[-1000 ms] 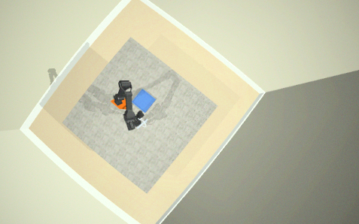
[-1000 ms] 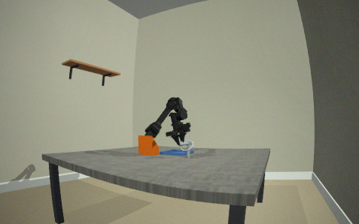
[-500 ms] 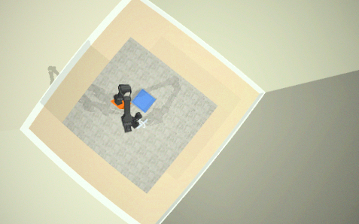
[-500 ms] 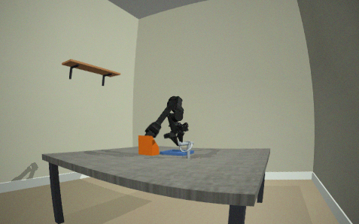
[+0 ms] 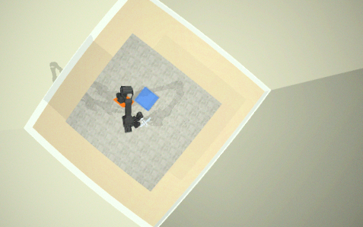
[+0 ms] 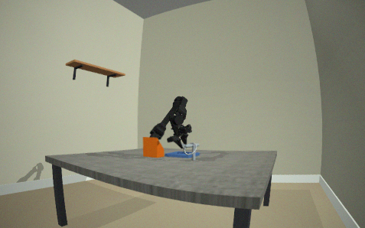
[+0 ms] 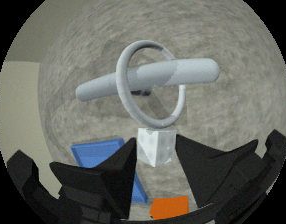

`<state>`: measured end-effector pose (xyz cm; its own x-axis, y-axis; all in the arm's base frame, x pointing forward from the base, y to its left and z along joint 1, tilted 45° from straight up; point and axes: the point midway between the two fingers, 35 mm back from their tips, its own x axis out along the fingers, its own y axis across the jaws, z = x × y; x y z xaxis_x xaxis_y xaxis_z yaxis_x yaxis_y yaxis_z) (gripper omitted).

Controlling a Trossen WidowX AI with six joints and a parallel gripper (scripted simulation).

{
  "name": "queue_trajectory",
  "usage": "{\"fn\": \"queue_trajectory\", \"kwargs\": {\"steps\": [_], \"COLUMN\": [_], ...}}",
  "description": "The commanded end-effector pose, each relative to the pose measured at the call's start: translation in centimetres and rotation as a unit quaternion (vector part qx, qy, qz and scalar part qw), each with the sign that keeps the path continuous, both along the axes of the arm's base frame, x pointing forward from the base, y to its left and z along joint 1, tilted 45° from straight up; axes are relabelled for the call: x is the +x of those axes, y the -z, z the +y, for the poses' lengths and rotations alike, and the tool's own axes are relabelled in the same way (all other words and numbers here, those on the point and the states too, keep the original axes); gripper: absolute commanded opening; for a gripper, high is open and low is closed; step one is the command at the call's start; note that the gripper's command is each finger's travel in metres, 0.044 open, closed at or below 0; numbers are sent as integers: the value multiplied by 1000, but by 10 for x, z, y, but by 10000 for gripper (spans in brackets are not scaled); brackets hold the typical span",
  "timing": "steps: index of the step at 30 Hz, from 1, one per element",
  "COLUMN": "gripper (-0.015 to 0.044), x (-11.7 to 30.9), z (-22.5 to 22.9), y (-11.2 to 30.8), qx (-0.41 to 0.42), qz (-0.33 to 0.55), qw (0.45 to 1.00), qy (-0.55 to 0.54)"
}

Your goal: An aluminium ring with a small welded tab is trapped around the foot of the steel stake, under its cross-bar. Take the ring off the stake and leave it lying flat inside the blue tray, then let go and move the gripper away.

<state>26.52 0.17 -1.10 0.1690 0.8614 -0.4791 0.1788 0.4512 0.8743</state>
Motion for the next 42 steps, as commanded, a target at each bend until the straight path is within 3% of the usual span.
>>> {"fn": "queue_trajectory", "kwargs": {"steps": [1, 42], "gripper": [0, 0], "x": [1, 0], "z": [-4, -31], "y": [2, 4], "qx": [8, 7], "qz": [-3, -3], "qw": [1000, 1000], "qy": [1, 1]}}
